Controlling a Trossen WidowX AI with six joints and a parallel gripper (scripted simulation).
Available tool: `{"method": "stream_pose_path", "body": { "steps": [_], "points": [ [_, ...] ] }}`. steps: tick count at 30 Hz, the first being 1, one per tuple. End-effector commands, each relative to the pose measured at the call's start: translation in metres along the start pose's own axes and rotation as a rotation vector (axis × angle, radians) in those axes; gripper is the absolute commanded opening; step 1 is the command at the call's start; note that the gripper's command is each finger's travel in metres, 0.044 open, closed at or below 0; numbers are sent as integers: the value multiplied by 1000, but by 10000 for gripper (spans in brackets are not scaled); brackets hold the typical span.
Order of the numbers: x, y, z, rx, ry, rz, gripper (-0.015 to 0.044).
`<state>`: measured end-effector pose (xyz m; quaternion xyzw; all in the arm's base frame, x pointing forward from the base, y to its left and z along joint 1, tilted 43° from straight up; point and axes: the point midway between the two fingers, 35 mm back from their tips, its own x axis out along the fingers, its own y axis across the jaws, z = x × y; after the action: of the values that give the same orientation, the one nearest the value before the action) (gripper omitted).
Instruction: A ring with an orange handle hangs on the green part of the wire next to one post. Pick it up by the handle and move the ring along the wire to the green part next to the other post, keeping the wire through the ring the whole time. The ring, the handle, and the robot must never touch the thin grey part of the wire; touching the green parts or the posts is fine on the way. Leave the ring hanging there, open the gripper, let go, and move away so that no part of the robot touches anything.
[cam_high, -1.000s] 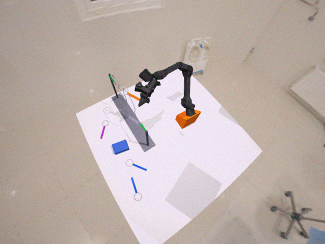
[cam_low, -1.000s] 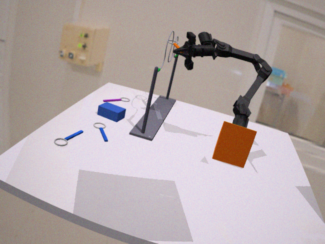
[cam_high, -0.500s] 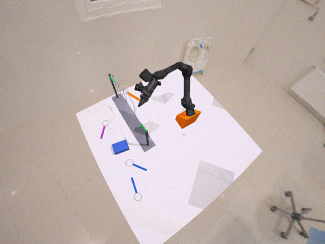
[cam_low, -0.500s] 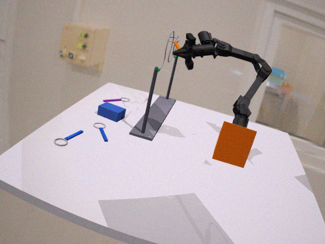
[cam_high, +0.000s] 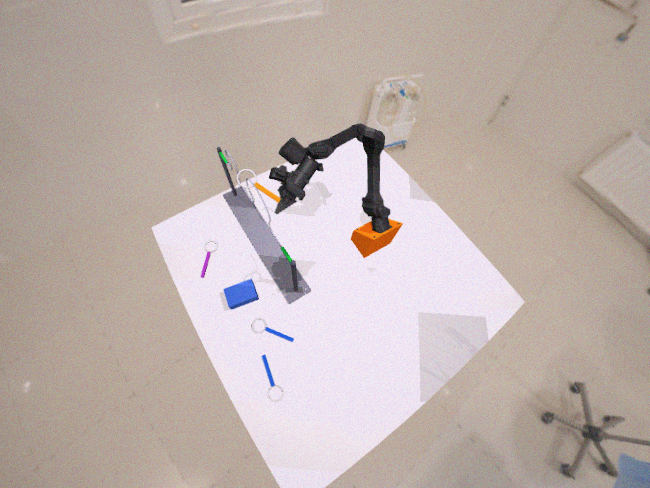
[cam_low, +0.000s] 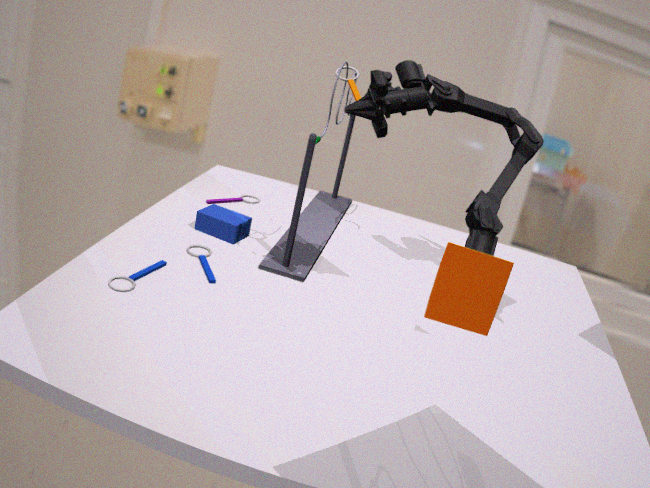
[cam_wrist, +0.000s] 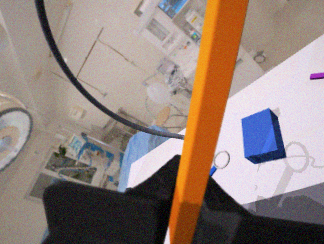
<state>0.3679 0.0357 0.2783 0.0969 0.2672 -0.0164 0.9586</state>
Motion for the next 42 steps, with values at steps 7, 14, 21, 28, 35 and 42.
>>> {"method": "stream_pose_path", "body": {
  "steps": [7,14,21,28,35,42],
  "points": [
    [1,-5,0,-114,-11,-60,-150],
    [2,-9,0,-194,-22,-105,-150],
    [2,-13,1,-274,-32,-149,-150],
    [2,-17,3,-354,-43,-193,-150],
    [1,-21,4,-435,-53,-237,-150],
    [1,-25,6,-515,-64,-282,-150]
  ]
}}
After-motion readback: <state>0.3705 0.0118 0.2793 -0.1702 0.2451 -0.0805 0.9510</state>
